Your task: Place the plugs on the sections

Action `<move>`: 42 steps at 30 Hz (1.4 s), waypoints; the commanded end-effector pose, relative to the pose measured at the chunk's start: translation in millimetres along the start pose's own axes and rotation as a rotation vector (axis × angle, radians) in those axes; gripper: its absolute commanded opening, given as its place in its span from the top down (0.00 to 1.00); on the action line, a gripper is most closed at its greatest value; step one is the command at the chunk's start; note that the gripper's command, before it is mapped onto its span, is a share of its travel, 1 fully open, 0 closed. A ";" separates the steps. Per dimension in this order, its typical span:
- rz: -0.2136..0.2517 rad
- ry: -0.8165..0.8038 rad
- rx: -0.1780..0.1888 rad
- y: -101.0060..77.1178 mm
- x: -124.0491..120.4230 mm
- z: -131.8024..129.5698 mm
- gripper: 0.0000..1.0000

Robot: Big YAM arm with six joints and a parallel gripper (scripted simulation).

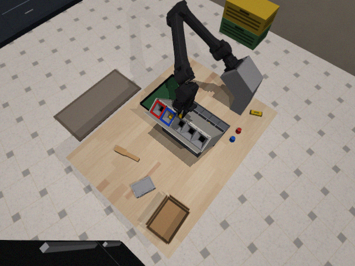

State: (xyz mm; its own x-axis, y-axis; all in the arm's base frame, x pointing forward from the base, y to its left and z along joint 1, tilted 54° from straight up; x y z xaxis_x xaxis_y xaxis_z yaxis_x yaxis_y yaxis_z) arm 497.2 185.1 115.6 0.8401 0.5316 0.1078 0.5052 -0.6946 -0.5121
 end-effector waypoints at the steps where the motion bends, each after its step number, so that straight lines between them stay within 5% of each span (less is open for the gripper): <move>1: -0.027 0.051 0.001 -2.7 15.9 -10.9 1.00; 42: -0.032 0.064 0.002 -2.0 20.9 -16.8 1.00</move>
State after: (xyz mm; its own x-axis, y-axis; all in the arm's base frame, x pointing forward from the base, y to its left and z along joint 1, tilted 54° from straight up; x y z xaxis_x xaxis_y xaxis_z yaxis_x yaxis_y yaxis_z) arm 500.0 183.6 115.8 0.8407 0.5266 0.1262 0.5096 -0.6904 -0.5135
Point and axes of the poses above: the point where the finger pads meet when closed, its own y axis out along the fingers, its own z axis across the jaws, x = y × z, the point moved 9 cm from there along -y, back along the fingers, and after that the axes turned 9 degrees about -y, right-handed, at the moved point
